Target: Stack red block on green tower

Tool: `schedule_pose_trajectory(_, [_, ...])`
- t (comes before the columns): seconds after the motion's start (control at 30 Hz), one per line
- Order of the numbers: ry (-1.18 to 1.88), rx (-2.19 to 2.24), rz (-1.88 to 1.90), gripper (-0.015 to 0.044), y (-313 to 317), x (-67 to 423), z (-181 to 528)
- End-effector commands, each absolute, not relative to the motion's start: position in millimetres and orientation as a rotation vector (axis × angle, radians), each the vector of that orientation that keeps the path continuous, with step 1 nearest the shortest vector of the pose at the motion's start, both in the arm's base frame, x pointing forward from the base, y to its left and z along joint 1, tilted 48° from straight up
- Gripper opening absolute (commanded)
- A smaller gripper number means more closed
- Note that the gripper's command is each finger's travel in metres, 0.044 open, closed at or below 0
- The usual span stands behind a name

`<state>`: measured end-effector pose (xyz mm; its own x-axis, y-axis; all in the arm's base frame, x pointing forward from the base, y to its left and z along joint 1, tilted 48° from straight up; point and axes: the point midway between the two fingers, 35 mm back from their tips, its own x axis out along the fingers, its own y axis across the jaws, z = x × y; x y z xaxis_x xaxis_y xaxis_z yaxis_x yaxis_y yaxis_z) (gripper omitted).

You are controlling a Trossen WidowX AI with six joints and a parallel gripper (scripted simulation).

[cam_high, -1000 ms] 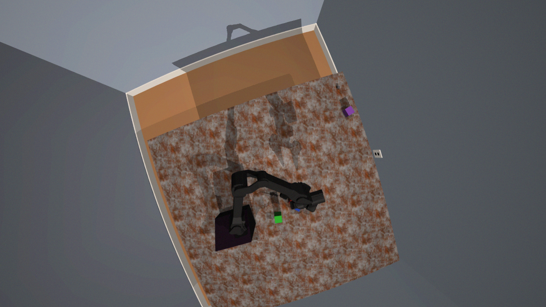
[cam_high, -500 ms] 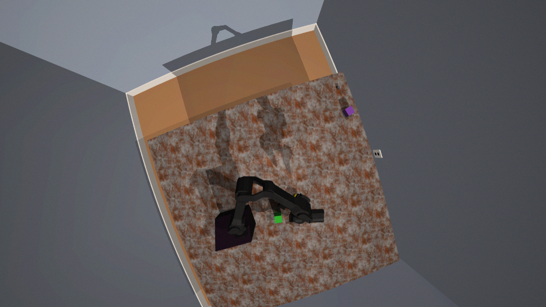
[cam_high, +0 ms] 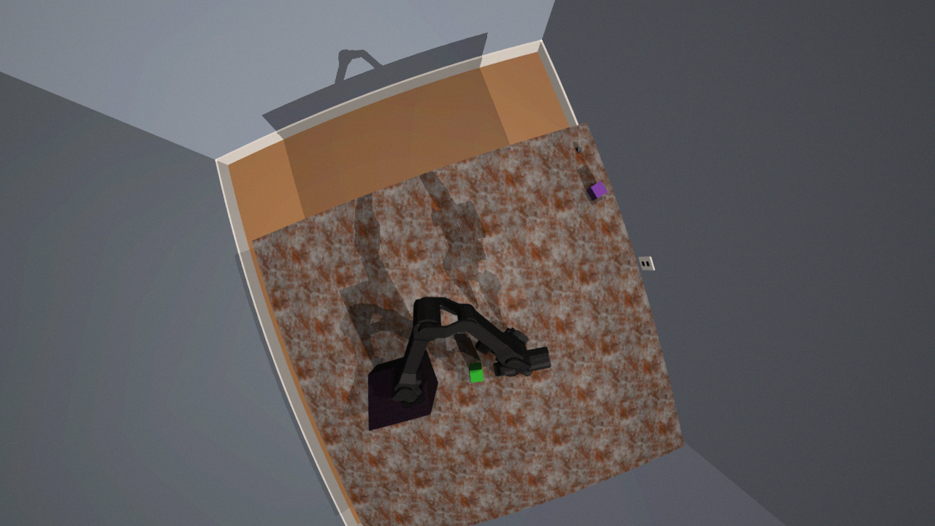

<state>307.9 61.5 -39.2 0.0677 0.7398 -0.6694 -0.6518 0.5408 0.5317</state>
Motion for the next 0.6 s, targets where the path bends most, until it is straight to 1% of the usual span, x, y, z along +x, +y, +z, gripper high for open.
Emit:
schedule_pose_trajectory(0.0, [1.084, 0.112, 1.053, 0.0440, 65.1, 306.6, -43.7])
schedule_pose_trajectory(0.57, [1.085, 0.111, 1.052, 0.0440, 80.8, 308.9, -58.4])
